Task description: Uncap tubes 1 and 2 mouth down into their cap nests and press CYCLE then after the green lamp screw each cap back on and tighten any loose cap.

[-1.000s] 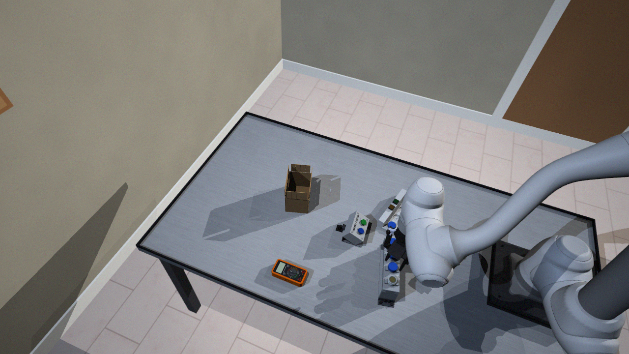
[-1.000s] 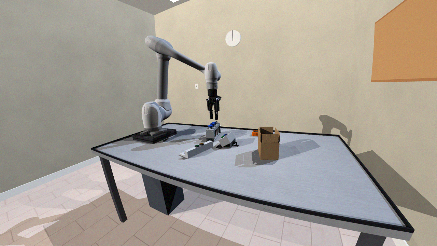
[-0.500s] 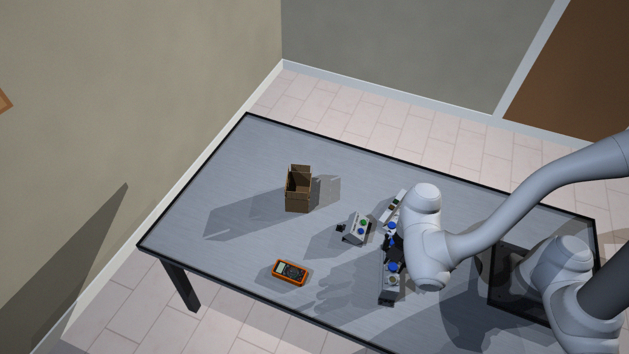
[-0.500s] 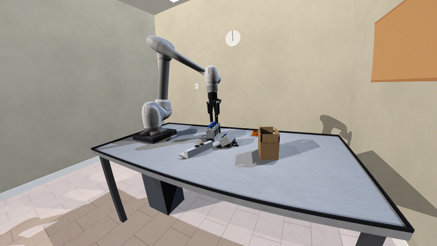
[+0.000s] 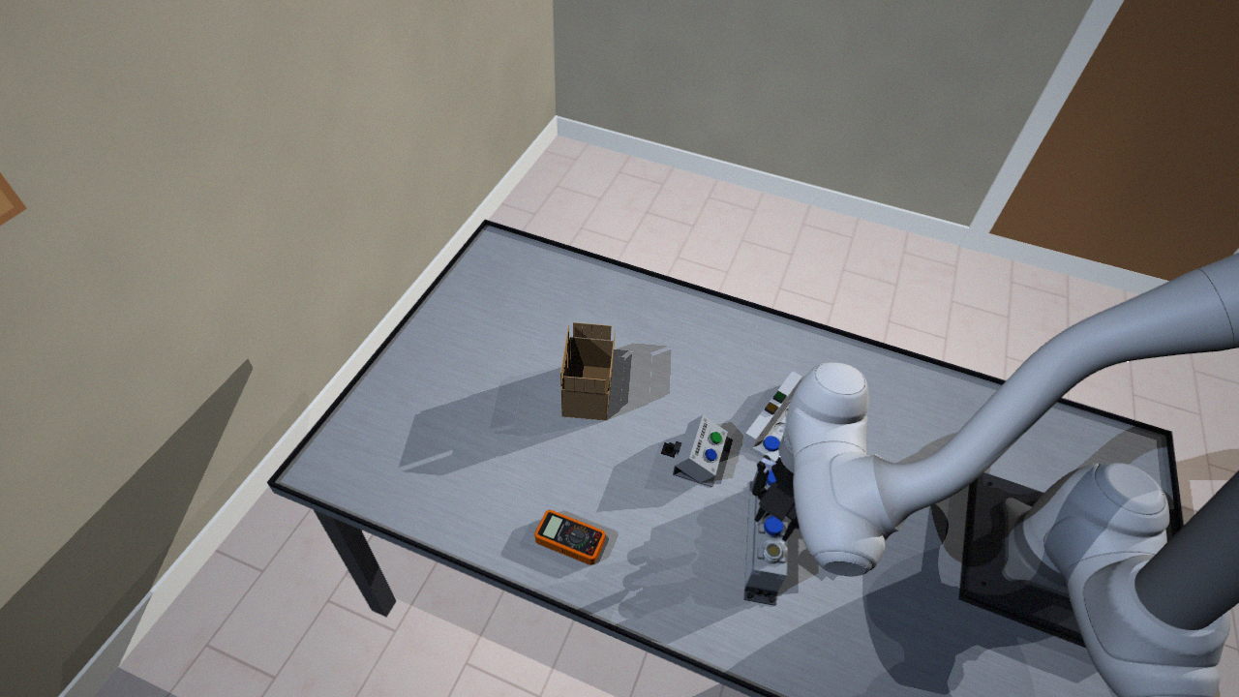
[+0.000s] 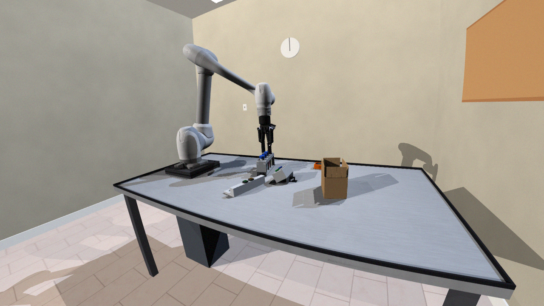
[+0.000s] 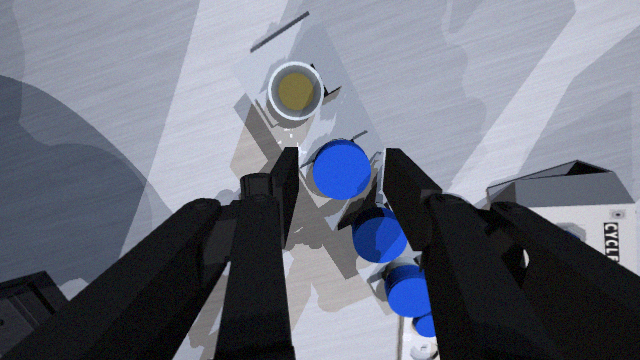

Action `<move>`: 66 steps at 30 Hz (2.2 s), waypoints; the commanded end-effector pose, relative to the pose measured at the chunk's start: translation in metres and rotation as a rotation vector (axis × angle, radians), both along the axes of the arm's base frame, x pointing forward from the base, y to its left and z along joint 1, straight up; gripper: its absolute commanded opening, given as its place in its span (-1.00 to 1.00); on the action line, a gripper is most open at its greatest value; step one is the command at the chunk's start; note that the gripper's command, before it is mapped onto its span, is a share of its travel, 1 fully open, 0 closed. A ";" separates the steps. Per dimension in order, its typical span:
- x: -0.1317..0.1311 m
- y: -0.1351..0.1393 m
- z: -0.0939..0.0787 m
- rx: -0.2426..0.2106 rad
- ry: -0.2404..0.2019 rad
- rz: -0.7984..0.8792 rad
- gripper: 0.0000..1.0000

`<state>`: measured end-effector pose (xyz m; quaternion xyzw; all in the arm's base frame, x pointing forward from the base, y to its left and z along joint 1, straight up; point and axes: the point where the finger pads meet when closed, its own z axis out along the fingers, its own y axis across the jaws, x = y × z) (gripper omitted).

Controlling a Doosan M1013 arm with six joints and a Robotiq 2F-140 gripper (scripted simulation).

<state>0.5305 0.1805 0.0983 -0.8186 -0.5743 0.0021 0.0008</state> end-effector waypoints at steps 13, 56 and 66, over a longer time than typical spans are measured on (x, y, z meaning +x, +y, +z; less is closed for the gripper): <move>0.000 0.000 -0.003 0.001 -0.001 0.000 -0.41; 0.000 0.000 -0.003 0.005 0.000 1.047 -0.18; 0.000 0.000 -0.003 0.004 0.000 1.047 -0.18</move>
